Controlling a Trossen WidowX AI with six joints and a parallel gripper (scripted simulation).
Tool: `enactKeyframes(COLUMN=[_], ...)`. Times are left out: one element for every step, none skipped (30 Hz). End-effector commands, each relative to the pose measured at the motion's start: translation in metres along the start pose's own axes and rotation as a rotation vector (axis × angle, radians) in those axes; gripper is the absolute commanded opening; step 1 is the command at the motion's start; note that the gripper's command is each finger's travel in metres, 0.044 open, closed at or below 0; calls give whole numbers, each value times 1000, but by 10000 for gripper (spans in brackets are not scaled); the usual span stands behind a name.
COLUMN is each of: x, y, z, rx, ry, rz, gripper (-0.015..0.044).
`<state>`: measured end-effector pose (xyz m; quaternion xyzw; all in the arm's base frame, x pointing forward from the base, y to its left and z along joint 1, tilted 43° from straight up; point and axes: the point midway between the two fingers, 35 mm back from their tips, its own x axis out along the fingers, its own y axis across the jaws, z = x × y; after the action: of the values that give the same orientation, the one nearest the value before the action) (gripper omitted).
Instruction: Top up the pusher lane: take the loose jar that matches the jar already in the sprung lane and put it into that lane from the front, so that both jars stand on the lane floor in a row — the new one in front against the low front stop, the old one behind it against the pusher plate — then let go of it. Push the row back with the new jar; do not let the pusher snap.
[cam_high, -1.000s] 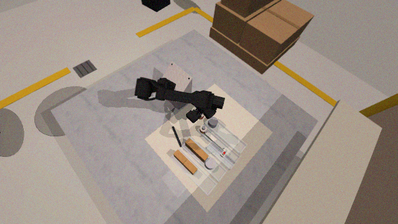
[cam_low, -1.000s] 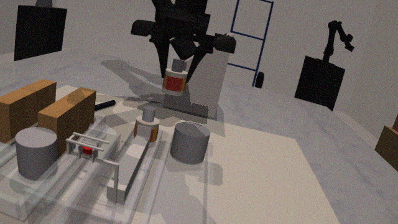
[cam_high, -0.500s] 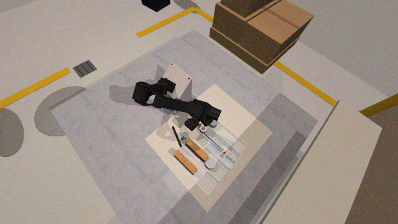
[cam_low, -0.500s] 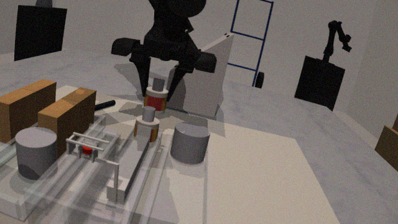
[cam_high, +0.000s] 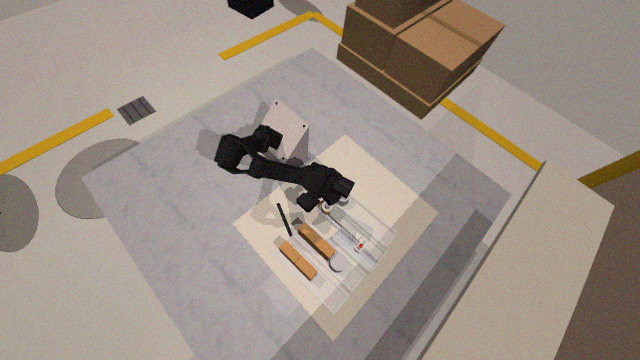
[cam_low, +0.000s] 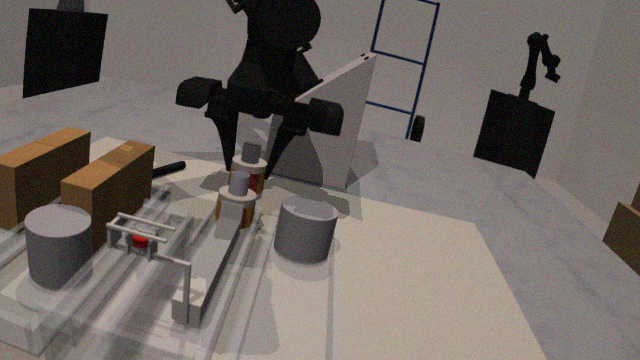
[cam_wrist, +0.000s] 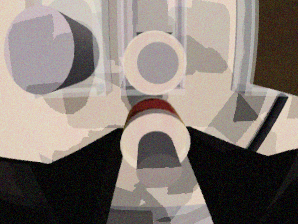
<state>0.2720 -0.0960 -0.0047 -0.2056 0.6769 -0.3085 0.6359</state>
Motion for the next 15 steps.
enactKeyframes(x=[0, 0, 0, 0, 0, 0, 0, 0, 0, 0, 0, 0, 0, 0, 0], y=[-1, -1, -1, -1, -1, -1, -1, -1, -1, -1, -1, -1, -1, -1, -1], z=[2, 3, 3, 4, 4, 5, 5, 5, 6, 6, 7, 7, 8, 8, 9], rx=[-2, -2, -2, -2, -2, -2, -2, -2, -2, -2, -2, -2, -2, -2, -2], ry=[-3, -3, -3, -3, -3, -3, -3, -3, -3, -3, -3, -3, -3, -3, -3], rz=[-5, -5, -5, -5, -5, -5, -5, -5, -5, -5, -5, -5, -5, -5, -5], gripper=[0, 0, 0, 0, 0, 0, 0, 0, 0, 0, 0, 0, 0, 0, 0])
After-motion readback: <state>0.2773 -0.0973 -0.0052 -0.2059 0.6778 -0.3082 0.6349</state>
